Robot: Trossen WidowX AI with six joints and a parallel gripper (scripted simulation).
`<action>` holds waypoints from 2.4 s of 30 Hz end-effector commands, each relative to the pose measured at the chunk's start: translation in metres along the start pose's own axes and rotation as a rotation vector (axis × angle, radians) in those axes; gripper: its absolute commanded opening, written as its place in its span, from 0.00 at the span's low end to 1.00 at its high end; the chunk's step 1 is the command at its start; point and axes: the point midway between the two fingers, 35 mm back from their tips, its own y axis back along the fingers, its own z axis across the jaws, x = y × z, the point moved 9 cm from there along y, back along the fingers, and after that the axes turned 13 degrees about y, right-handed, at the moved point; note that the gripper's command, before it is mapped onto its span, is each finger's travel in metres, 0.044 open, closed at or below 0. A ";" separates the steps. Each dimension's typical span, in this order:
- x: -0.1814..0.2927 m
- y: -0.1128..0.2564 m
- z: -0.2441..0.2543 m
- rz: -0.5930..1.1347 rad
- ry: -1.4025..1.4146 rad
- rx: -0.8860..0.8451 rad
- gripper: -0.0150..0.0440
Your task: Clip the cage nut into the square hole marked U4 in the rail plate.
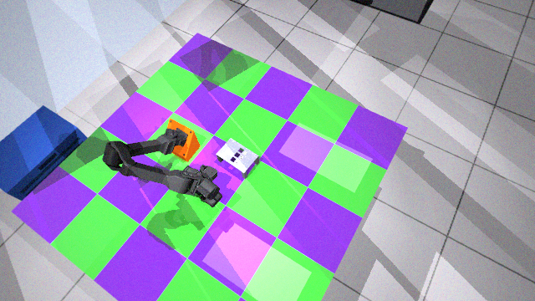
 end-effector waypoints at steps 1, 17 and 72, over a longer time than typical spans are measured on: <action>0.000 -0.002 0.000 0.000 0.003 0.000 0.46; 0.000 -0.005 0.000 0.000 0.003 0.000 0.46; 0.000 -0.004 0.000 0.001 0.000 -0.001 0.32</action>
